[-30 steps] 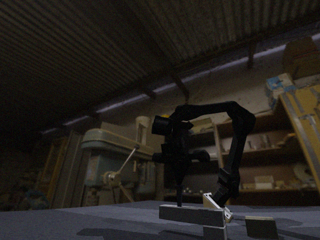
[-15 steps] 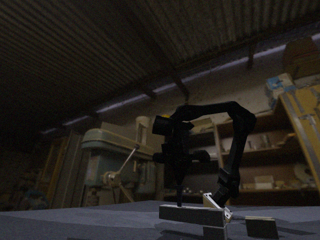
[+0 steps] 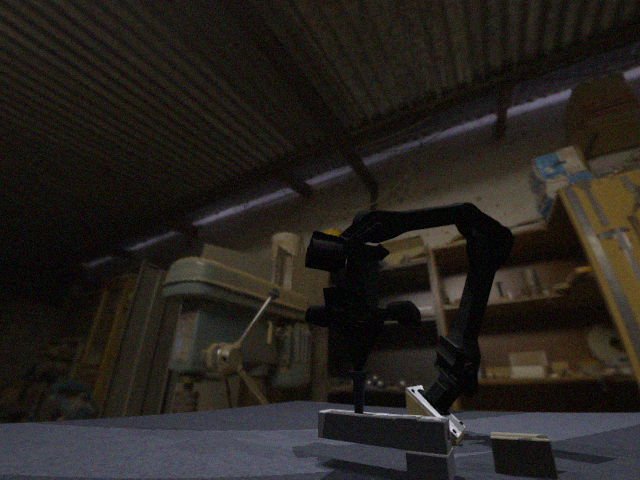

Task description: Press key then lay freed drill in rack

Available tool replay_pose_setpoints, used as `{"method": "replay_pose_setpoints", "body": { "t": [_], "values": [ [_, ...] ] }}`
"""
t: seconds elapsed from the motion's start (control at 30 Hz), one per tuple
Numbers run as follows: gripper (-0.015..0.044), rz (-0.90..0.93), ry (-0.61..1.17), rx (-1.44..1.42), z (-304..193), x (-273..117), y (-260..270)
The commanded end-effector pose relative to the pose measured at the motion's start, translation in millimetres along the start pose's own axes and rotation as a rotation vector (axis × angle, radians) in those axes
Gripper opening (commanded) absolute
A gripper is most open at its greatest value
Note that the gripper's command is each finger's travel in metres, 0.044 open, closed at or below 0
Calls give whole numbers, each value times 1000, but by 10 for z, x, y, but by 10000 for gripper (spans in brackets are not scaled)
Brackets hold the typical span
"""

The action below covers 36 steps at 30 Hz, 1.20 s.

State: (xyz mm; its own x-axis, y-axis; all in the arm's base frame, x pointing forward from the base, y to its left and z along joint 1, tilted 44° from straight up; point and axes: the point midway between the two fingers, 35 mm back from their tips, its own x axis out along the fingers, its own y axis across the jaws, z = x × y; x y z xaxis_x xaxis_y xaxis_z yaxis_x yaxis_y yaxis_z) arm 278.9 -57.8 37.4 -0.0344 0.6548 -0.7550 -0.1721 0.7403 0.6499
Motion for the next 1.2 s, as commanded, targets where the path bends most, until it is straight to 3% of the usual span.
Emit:
{"method": "replay_pose_setpoints", "body": {
  "t": [0.0, 1.17],
  "values": [
    [0, 40, 59, 11, -75, 245, 20],
    [0, 40, 59, 11, -70, 314, 31]
  ]
}}
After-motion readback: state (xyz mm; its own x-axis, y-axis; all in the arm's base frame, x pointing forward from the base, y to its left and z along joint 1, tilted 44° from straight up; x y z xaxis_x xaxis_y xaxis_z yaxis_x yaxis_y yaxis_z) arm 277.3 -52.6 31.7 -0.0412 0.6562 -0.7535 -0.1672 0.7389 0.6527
